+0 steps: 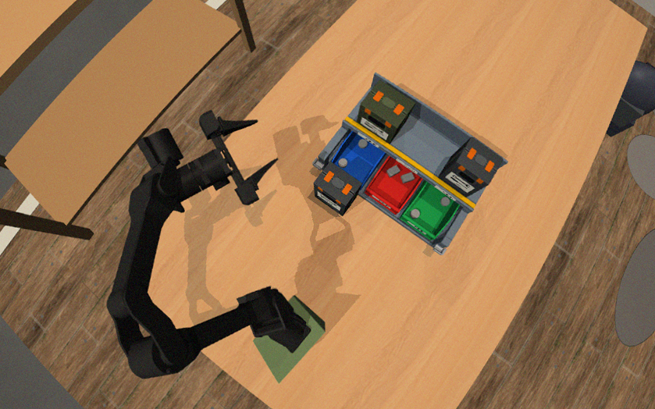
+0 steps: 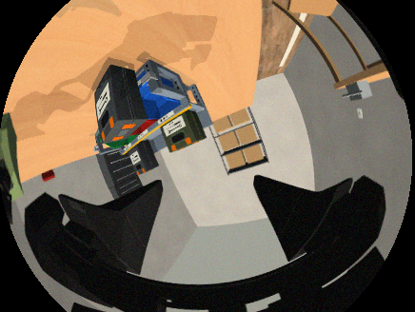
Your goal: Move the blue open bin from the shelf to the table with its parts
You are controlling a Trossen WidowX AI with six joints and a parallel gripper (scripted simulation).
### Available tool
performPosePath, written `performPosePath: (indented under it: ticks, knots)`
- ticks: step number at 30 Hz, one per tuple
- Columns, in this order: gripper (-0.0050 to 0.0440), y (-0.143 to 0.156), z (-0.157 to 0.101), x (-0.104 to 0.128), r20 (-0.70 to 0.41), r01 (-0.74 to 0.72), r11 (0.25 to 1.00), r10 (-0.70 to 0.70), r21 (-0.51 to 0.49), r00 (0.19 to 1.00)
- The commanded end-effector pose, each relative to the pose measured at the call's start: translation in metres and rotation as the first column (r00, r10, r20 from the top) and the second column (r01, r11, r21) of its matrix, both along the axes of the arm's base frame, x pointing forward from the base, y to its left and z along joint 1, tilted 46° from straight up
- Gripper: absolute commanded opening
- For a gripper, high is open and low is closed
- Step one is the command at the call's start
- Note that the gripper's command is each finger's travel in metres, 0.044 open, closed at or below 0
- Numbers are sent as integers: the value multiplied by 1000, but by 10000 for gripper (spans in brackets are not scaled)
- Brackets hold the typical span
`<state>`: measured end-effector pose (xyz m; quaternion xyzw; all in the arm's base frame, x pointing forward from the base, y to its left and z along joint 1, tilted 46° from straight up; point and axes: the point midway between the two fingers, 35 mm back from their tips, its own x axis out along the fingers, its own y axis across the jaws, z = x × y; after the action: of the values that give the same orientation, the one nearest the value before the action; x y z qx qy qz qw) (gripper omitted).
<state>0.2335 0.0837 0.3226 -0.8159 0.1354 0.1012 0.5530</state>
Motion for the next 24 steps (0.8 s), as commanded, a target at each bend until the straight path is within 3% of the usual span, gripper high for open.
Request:
performPosePath:
  ticks: [1,17,18,24]
  knots:
    - [400,-2,5,-1,12,1,1000,-1,13,1000]
    - [400,-2,5,-1,12,1,1000,-1,13,1000]
    - [440,-2,5,-1,12,1,1000,-1,13,1000]
    - [440,-2,5,-1,12,1,1000,-1,13,1000]
